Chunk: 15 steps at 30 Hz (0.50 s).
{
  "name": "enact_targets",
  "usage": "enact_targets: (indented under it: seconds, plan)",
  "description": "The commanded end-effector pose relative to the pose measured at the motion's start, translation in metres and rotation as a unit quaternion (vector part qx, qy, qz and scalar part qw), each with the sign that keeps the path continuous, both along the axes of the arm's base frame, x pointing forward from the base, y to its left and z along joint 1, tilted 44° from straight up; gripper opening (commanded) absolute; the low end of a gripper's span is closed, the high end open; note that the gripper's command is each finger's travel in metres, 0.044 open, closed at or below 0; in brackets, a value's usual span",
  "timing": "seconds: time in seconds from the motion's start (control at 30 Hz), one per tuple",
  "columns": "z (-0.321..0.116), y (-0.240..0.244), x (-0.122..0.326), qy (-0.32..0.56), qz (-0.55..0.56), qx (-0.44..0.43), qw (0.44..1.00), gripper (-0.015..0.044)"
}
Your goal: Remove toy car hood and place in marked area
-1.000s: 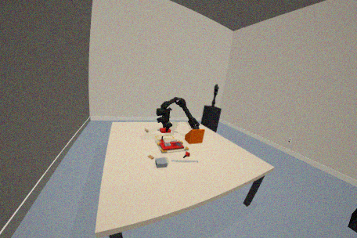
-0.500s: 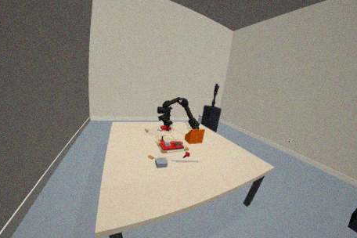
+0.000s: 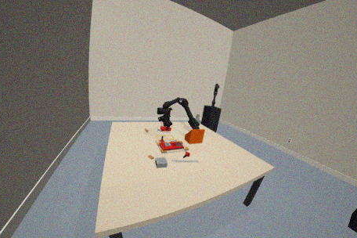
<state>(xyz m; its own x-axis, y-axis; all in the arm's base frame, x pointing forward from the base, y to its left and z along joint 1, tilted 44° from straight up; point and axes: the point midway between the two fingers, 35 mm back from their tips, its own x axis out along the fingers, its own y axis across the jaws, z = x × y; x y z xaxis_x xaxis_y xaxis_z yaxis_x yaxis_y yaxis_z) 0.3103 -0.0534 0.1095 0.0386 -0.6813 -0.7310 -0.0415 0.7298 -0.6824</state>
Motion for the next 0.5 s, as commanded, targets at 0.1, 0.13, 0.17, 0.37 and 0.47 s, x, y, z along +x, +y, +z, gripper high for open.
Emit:
enact_targets:
  seconds: [0.1, 0.13, 0.17, 0.37, 0.47]
  plan:
    - [-0.0032, -0.0046, 0.0006, 0.000, 0.002, -0.002, 1.000, 0.0000]
    - [-0.0039, -0.0052, 0.0007, 0.000, 0.002, -0.002, 1.000, 0.0000]
    - [-0.0046, -0.0058, 0.0008, 0.000, 0.002, -0.002, 1.000, 0.0000]
    - [-0.0087, -0.0096, 0.0014, 0.000, 0.002, -0.002, 1.000, 0.0000]
    - [-0.0107, -0.0115, 0.0016, -0.001, 0.002, -0.002, 1.000, 0.0000]
